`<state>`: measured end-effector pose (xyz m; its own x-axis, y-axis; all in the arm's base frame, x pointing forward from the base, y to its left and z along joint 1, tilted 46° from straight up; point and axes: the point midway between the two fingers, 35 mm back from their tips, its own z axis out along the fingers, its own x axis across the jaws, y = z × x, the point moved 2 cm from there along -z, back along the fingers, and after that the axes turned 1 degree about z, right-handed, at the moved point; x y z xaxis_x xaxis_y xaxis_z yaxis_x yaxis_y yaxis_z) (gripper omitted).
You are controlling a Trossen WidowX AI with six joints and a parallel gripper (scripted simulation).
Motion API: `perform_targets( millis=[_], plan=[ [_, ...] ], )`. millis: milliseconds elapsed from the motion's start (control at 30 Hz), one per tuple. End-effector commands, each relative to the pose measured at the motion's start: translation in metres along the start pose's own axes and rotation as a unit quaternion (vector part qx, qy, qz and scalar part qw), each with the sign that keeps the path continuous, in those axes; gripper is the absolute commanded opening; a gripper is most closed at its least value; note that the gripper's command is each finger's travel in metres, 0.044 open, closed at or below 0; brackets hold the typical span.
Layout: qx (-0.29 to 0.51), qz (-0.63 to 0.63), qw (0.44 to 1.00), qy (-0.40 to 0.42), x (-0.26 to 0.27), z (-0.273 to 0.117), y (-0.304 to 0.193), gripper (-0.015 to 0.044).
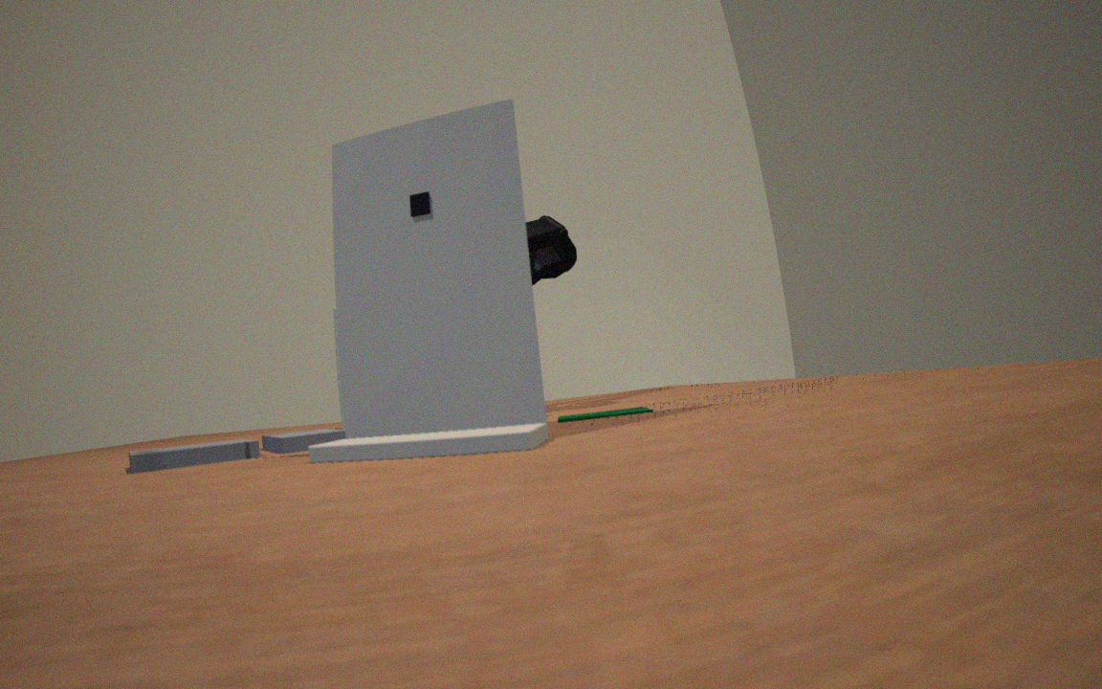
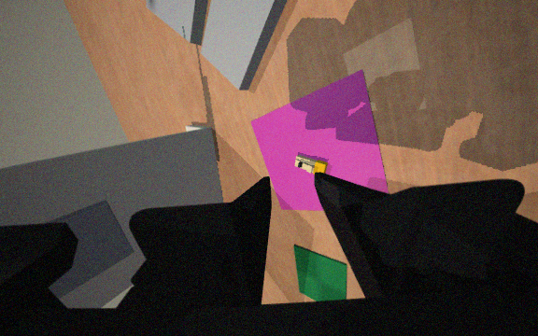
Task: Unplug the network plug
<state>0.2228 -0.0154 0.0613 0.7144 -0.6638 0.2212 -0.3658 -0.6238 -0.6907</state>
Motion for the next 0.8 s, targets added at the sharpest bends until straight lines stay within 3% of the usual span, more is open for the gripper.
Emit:
perform_targets(
  millis=[0,767],
  plan=[
    [0.003,-0.005,1.000,0.003,0.006,-0.004,-0.002,0.0156],
    [0.002,-0.005,1.000,0.002,0.020,-0.028,-0.001,0.0156]
  ],
)
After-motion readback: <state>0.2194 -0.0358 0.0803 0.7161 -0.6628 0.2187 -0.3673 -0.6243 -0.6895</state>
